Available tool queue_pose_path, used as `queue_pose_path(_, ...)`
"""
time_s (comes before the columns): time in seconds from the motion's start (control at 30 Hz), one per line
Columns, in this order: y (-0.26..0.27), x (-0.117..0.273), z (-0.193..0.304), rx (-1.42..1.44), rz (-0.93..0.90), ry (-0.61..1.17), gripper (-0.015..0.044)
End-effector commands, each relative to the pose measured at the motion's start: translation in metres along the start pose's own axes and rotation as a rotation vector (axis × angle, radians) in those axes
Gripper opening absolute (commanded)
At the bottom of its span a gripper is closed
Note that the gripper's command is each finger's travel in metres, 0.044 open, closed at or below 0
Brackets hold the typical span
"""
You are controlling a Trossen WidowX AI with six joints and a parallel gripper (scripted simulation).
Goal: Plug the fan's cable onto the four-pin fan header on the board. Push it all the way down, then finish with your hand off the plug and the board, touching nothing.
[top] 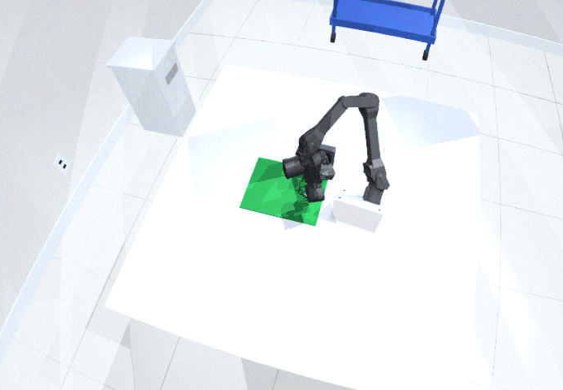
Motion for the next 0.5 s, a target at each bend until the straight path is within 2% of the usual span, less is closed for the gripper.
queue_pose_path(0.0,-0.0012,-0.0015,-0.0020,0.009,-0.003,-0.004,0.0000)
queue_pose_path(0.47,-0.0026,-0.0028,-0.0044,0.017,-0.003,-0.004,0.0000)
Point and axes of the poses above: the point midway between the two fingers, 35 mm back from their tips, its own x axis back along the fingers, its own y axis across the jaws, z = x × y, the point moved 9 cm from there along x, back along the fingers, and after that the axes turned 13 degrees about x, right-handed, at the moved point
